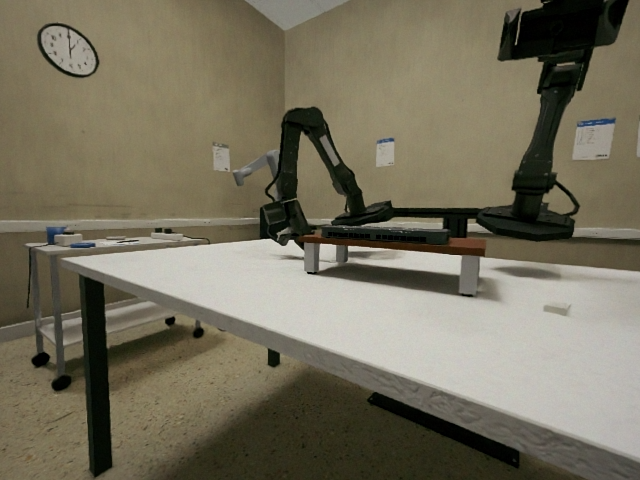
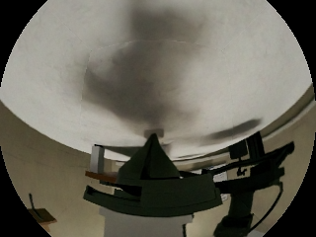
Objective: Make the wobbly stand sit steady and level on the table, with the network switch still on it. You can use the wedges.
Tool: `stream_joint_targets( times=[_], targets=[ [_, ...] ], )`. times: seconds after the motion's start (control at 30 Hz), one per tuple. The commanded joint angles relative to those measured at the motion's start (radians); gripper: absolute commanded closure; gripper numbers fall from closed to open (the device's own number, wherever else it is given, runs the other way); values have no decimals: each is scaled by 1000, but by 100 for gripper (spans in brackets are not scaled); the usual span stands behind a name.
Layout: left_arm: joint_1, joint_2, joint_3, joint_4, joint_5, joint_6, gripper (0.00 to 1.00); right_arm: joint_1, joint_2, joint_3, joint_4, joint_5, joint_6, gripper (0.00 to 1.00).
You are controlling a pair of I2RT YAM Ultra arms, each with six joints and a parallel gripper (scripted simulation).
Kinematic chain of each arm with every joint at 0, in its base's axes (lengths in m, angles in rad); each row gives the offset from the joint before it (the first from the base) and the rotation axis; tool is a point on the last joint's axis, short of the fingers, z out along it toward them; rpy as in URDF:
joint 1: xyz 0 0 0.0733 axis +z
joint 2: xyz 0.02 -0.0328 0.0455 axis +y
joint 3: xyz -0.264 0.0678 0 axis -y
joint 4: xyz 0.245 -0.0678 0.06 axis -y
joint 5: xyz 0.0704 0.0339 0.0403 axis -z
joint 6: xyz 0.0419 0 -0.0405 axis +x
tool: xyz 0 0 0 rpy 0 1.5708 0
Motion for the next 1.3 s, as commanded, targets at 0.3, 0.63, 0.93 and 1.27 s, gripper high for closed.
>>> stream_joint_targets(
  times=[0.3, 0.63, 0.93, 1.27],
  targets=[
    [-7, -12, 37, 20, -3, 5, 0, 29, -16, -43, 40, 6, 28, 100],
    [-7, -12, 37, 20, -3, 5, 0, 45, -13, -57, 51, 10, 40, 100],
    [-7, -12, 37, 20, -3, 5, 0, 58, -23, -69, 69, 11, 59, 100],
    [-7, -12, 37, 20, -3, 5, 0, 71, -27, -80, 78, 12, 68, 100]
  ],
)
